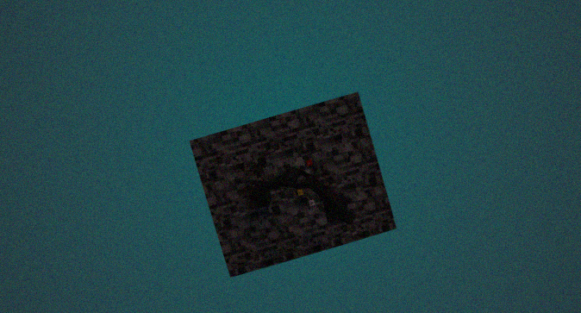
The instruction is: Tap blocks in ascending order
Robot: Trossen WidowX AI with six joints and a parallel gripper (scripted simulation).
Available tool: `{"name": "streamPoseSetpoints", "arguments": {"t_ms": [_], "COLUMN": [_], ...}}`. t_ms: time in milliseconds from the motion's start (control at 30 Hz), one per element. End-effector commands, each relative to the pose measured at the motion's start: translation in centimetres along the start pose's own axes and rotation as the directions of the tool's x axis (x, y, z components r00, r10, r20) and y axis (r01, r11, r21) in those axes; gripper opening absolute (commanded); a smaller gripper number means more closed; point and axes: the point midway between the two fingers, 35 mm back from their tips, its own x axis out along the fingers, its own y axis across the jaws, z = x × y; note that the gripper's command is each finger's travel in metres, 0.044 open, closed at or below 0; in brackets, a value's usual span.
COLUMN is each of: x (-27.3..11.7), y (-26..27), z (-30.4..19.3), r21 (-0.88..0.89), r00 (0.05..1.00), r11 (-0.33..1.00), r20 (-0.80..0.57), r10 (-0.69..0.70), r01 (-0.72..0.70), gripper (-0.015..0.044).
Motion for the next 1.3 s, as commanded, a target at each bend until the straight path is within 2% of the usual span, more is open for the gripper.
{"name": "streamPoseSetpoints", "arguments": {"t_ms": [0, 333, 567, 800, 867, 1000, 1267], "x": [0.0, 0.0, 0.0, 0.1, 1.5, 7.9, 8.2], "y": [-0.2, 0.0, 6.8, 7.5, 7.4, 7.5, 7.6], "z": [0.1, 0.0, -2.5, -2.8, -2.7, -2.8, -2.8], "r21": [-0.006, -0.006, -0.003, -0.003, -0.003, -0.003, -0.004], "r00": [1.000, 1.000, 1.000, 1.000, 1.000, 1.000, 1.000], "r11": [1.000, 1.000, 1.000, 1.000, 1.000, 1.000, 1.000], "r20": [-0.003, -0.003, -0.005, -0.005, -0.004, -0.004, -0.004], "r10": [-0.002, -0.002, 0.001, 0.002, 0.000, 0.005, 0.005], "r01": [0.002, 0.002, -0.001, -0.002, 0.000, -0.005, -0.005], "gripper": [0.0400, 0.0400, 0.0400, 0.0400, 0.0348, 0.0242, 0.0032]}}
